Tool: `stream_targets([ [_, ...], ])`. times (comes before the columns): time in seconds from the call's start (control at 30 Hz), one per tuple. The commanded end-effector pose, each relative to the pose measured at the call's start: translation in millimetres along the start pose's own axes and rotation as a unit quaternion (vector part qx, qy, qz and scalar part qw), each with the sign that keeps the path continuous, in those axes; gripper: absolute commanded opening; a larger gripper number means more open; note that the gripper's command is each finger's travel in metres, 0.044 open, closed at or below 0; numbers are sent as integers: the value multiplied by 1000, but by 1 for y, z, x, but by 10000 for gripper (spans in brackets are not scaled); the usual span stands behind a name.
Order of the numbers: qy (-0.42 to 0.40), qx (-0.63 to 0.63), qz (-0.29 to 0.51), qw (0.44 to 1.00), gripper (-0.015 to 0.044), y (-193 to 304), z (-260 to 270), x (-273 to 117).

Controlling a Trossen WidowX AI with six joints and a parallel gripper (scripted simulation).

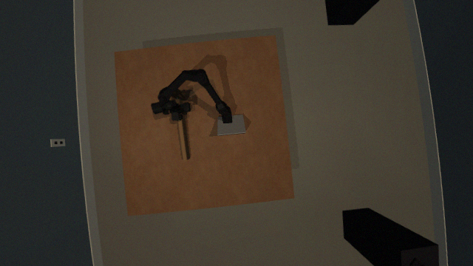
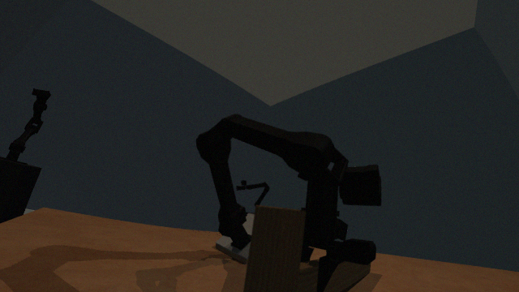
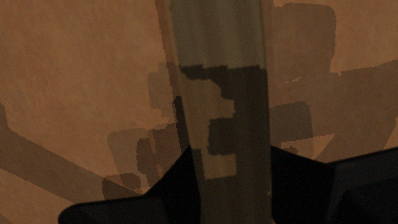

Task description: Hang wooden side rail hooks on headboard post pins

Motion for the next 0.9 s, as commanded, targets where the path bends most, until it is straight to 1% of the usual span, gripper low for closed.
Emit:
stream_targets([
  [0.0,5,-3,2,1000,0,1,0,-4],
  [0.87,5,-3,2,1000,0,4,1,-4],
])
Point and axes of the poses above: the point midway between the two fingers, 35 mm back from their tips, its own x axis out along the fingers, its own z axis across the jaws, y = z × x, the point moved 9 cm from there along -x, back along the fingers, and after that the axes turned 15 degrees about -x, right-handed, at the moved point
